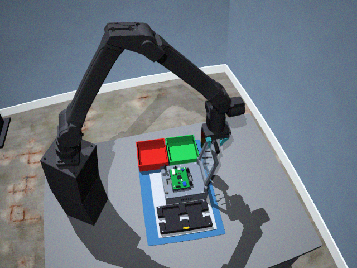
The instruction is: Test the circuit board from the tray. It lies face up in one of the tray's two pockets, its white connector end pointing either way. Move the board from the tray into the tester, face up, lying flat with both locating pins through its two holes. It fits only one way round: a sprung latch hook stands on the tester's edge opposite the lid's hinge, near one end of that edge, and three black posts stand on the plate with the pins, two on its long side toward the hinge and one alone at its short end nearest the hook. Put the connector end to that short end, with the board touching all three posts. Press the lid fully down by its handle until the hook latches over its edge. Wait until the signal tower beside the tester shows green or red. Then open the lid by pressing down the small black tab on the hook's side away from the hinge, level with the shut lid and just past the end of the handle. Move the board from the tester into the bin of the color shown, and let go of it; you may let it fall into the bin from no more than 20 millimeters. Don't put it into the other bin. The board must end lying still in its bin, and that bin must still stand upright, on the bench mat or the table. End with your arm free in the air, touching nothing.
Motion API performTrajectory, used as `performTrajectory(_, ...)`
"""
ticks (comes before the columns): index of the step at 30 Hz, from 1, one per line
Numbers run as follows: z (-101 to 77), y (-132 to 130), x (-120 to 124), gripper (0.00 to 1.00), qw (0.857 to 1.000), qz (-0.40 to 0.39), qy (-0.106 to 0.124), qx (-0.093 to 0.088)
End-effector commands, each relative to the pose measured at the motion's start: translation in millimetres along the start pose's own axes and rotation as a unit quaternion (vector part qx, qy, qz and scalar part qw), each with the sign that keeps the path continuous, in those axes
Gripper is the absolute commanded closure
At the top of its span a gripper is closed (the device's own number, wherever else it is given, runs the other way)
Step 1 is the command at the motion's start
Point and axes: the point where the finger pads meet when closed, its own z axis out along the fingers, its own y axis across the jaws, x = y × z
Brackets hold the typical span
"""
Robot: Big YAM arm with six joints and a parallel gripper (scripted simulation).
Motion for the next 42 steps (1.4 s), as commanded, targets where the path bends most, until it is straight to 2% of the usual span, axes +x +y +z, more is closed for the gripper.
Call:
performTrajectory(1,-15.5,-19.9,4.0,0.52,1.000,0.003,-0.003,0.019)
performTrajectory(26,-16.1,-20.5,4.0,0.52,1.000,0.003,-0.003,0.020)
performTrajectory(34,-21.5,-26.6,3.8,0.52,1.000,0.004,-0.004,0.026)
performTrajectory(37,-19.2,-21.4,4.2,0.52,1.000,0.004,-0.004,0.021)
performTrajectory(42,-24.8,-28.3,3.9,0.52,1.000,0.004,-0.005,0.029)
